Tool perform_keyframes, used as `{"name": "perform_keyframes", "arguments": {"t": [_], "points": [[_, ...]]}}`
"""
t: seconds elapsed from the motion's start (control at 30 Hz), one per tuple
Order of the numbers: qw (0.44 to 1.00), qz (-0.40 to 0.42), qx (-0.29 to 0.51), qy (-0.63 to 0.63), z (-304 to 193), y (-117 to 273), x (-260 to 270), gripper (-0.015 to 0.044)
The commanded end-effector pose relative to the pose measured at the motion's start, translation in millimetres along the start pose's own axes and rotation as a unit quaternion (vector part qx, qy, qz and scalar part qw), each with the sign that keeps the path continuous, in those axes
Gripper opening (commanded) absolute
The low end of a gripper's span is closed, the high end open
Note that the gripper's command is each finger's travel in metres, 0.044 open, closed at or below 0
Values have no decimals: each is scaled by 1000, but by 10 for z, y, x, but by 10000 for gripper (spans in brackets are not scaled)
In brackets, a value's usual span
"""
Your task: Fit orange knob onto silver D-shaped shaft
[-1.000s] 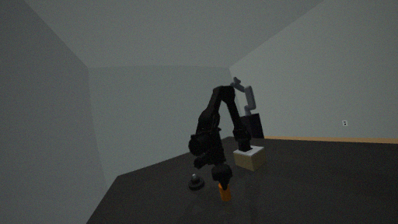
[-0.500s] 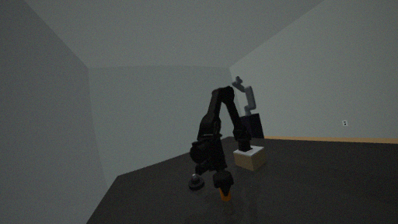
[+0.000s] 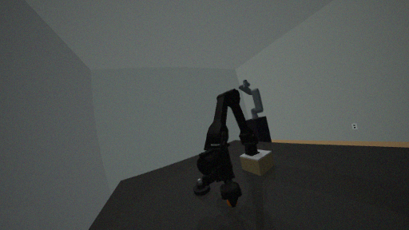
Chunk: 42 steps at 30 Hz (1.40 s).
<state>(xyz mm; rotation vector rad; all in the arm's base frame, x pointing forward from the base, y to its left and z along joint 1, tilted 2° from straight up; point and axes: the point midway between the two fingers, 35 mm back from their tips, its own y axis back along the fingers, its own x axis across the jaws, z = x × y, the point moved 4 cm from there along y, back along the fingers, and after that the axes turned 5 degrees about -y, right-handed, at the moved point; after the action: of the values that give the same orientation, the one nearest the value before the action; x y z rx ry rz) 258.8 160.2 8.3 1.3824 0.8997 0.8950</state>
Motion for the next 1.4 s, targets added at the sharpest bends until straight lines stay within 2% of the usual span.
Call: {"name": "perform_keyframes", "arguments": {"t": [0.0, 0.2, 0.57, 0.73, 0.9, 1.37], "points": [[1000, -2, -1, -2, -5, -86, -16, 440], [1000, -2, -1, -2, -10, -155, -23, 440], [1000, -2, -1, -2, -10, -155, -23, 151], [1000, -2, -1, -2, -10, -155, -23, 118], [1000, -3, 0, 9, -30, -149, -30, 0], [1000, -4, 0, 21, -24, 192, 16, 0]]}}
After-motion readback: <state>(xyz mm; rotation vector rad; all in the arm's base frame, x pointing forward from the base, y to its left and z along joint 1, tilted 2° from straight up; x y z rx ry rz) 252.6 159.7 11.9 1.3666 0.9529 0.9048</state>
